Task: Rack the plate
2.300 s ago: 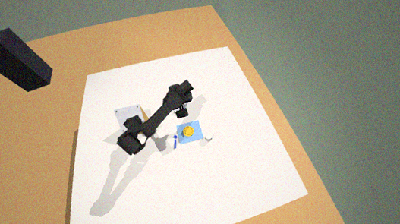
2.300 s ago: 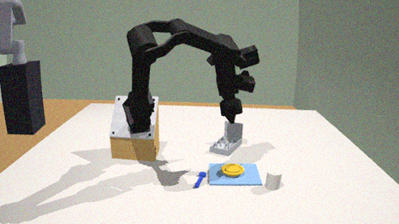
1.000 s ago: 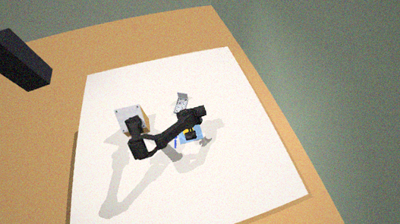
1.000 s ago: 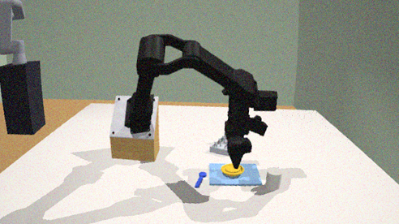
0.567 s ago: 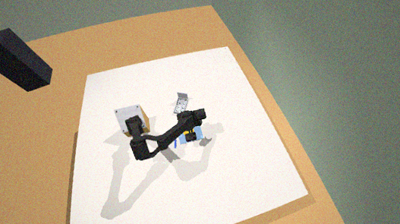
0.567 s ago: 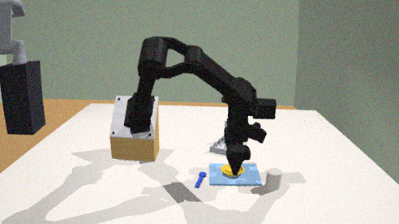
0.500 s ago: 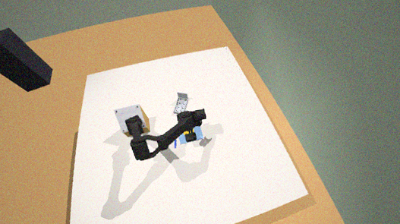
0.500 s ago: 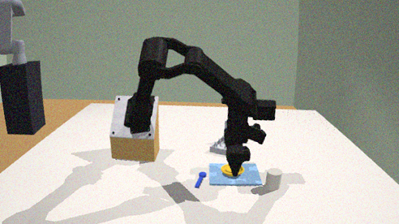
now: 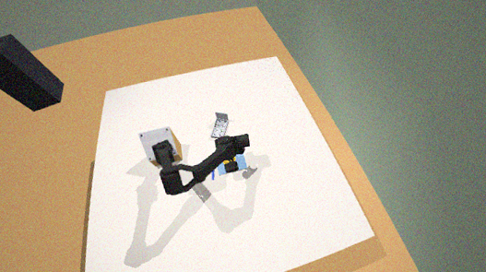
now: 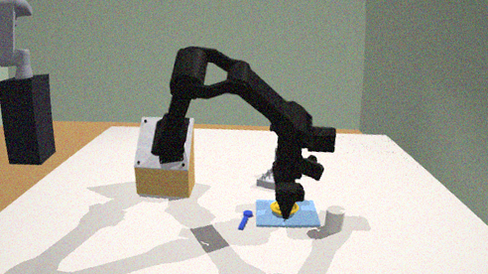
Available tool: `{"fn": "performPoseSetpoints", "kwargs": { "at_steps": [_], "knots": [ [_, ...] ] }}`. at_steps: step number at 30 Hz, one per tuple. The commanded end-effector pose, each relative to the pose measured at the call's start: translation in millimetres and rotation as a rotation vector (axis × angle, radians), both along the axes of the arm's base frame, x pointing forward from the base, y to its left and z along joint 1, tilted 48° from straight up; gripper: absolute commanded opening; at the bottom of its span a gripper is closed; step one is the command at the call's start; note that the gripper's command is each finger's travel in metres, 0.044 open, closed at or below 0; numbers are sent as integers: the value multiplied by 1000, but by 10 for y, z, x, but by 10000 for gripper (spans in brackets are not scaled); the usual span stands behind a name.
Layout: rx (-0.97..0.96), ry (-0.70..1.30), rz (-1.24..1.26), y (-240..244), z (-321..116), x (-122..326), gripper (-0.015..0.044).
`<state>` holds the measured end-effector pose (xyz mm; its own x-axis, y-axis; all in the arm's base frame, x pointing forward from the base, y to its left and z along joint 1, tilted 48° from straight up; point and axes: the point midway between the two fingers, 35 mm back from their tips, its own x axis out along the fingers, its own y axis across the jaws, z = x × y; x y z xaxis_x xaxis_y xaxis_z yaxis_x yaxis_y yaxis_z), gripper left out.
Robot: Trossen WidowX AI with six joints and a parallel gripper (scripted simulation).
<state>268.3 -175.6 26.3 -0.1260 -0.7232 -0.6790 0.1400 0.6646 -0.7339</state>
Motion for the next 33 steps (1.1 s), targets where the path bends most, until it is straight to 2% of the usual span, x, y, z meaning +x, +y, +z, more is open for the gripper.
{"fn": "performPoseSetpoints", "kwargs": {
  "at_steps": [1,8,20,33],
  "knots": [
    [-6,6,2,-8,-2,-8,355],
    [-6,6,2,-8,-2,-8,308],
    [18,-3,21,310,232,177,0],
    [25,0,13,779,622,325,0]
  ]
}}
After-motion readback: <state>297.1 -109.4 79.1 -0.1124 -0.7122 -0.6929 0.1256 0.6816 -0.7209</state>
